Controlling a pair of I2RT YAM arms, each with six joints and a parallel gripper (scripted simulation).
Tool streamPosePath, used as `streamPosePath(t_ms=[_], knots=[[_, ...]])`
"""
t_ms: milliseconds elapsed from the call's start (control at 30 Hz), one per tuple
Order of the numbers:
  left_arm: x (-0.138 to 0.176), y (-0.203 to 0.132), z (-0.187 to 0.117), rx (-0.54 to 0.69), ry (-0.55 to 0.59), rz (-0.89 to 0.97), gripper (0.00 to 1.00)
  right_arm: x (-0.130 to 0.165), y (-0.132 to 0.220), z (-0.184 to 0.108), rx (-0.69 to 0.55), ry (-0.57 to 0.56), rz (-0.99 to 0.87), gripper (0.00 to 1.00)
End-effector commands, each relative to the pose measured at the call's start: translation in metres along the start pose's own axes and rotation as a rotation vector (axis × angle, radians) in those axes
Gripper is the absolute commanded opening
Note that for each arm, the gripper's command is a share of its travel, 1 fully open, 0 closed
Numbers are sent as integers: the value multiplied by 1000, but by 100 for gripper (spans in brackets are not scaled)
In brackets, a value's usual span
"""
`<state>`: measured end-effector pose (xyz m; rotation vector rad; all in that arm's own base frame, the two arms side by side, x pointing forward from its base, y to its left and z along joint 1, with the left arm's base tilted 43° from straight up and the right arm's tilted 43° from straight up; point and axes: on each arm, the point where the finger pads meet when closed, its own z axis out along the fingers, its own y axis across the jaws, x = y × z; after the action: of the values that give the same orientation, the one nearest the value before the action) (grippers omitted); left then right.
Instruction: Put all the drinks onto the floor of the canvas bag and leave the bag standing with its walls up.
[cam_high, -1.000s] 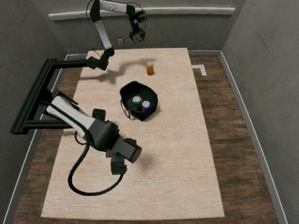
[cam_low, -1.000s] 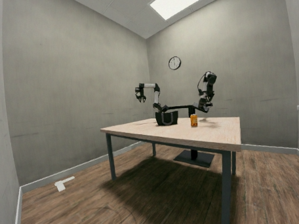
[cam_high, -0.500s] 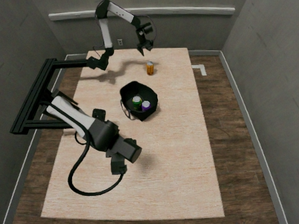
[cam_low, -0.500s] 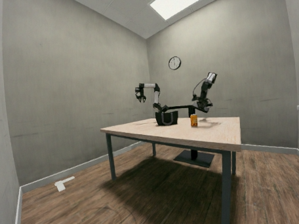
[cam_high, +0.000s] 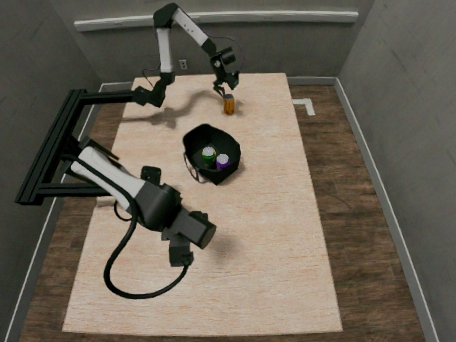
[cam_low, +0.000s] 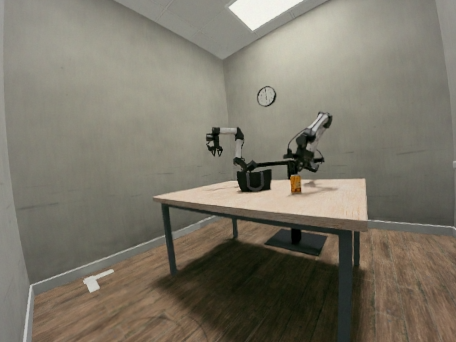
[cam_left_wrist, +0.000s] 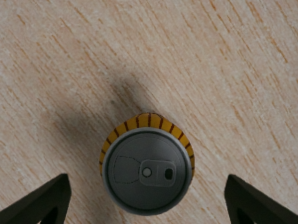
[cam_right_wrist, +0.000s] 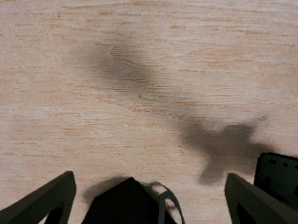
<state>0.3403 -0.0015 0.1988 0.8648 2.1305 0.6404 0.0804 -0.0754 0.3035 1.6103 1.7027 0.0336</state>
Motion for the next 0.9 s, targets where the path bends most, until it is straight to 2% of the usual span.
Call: streamPosePath(t_ms=[0,233,367,433,867], knots=[[-3,-7,5,11,-4,26,84,-3,1,-10,-30,-26,8,86],[-13,18,-11,-44,-63,-13,84,-3,1,-10,-30,-26,8,86],[-16,13,-10,-32,-66,-5,84,-3,1,-10,-30,-26,8,86],[0,-3,11,10,-18,11,84,-3,1,-10,-30,-26,8,86],[6,1,26,5,-20,6,84,-3,1,-10,-30,-26,8,86]])
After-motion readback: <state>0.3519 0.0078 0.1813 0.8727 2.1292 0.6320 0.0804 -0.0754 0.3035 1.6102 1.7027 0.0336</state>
